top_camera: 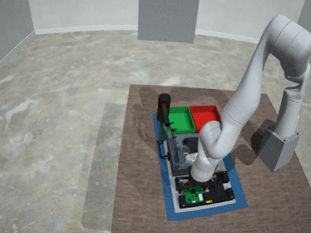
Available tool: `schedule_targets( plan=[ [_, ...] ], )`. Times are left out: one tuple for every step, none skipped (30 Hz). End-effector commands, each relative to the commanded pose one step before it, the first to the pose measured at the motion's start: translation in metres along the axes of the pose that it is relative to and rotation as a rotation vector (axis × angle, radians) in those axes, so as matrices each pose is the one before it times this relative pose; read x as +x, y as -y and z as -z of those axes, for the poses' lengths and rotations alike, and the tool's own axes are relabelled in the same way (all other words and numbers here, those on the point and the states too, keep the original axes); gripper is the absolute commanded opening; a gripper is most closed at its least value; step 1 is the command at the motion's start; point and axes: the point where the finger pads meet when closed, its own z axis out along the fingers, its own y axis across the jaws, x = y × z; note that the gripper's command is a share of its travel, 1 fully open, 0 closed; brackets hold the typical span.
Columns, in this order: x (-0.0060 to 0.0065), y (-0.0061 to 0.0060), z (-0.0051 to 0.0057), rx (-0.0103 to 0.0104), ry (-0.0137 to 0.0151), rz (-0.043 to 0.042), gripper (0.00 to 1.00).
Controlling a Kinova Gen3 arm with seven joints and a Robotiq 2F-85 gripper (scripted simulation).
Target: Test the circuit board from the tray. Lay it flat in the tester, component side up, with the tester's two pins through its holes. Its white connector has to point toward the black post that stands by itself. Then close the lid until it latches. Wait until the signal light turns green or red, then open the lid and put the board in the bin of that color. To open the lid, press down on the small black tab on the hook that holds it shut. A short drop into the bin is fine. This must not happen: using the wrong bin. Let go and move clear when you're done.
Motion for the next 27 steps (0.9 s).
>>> schedule_targets(
  plan=[
    [-0.00035, 0.00062, 0.00068, 0.00140, 0.00088, -0.00005, 1.00],
    [0.00000, 0.00000, 0.00000, 0.00000, 0.00000, 0.00000, 1.00],
    [0.00000, 0.00000, 0.00000, 0.00000, 0.00000, 0.00000, 1.00],
    [0.00000, 0.00000, 0.00000, 0.00000, 0.00000, 0.00000, 1.00],
    [0.00000, 0.00000, 0.00000, 0.00000, 0.00000, 0.00000, 1.00],
    [0.00000, 0.00000, 0.00000, 0.00000, 0.00000, 0.00000, 1.00],
    [0.00000, 0.00000, 0.00000, 0.00000, 0.00000, 0.00000, 1.00],
    [0.00000, 0.00000, 0.00000, 0.00000, 0.00000, 0.00000, 1.00],
    [0.00000, 0.00000, 0.00000, 0.00000, 0.00000, 0.00000, 1.00],
    [0.00000, 0.00000, 0.00000, 0.00000, 0.00000, 0.00000, 1.00],
    [0.00000, 0.00000, 0.00000, 0.00000, 0.00000, 0.00000, 1.00],
    [0.00000, 0.00000, 0.00000, 0.00000, 0.00000, 0.00000, 0.93],
    [0.00000, 0.00000, 0.00000, 0.00000, 0.00000, 0.00000, 0.93],
    [0.00000, 0.00000, 0.00000, 0.00000, 0.00000, 0.00000, 0.93],
    [0.00000, 0.00000, 0.00000, 0.00000, 0.00000, 0.00000, 0.93],
    [0.00000, 0.00000, 0.00000, 0.00000, 0.00000, 0.00000, 0.93],
    [0.00000, 0.00000, 0.00000, 0.00000, 0.00000, 0.00000, 0.93],
    [0.00000, 0.00000, 0.00000, 0.00000, 0.00000, 0.00000, 0.93],
    [0.00000, 0.00000, 0.00000, 0.00000, 0.00000, 0.00000, 0.93],
    [0.00000, 0.00000, 0.00000, 0.00000, 0.00000, 0.00000, 0.93],
    [0.00000, 0.00000, 0.00000, 0.00000, 0.00000, 0.00000, 0.93],
    [0.00000, 0.00000, 0.00000, 0.00000, 0.00000, 0.00000, 0.93],
    [0.00000, 0.00000, 0.00000, 0.00000, 0.00000, 0.00000, 0.93],
    [0.00000, 0.00000, 0.00000, 0.00000, 0.00000, 0.00000, 0.93],
    [0.00000, 0.00000, 0.00000, 0.00000, 0.00000, 0.00000, 0.93],
    [0.00000, 0.00000, 0.00000, 0.00000, 0.00000, 0.00000, 0.87],
    [0.00000, 0.00000, 0.00000, 0.00000, 0.00000, 0.00000, 0.87]
  ],
)
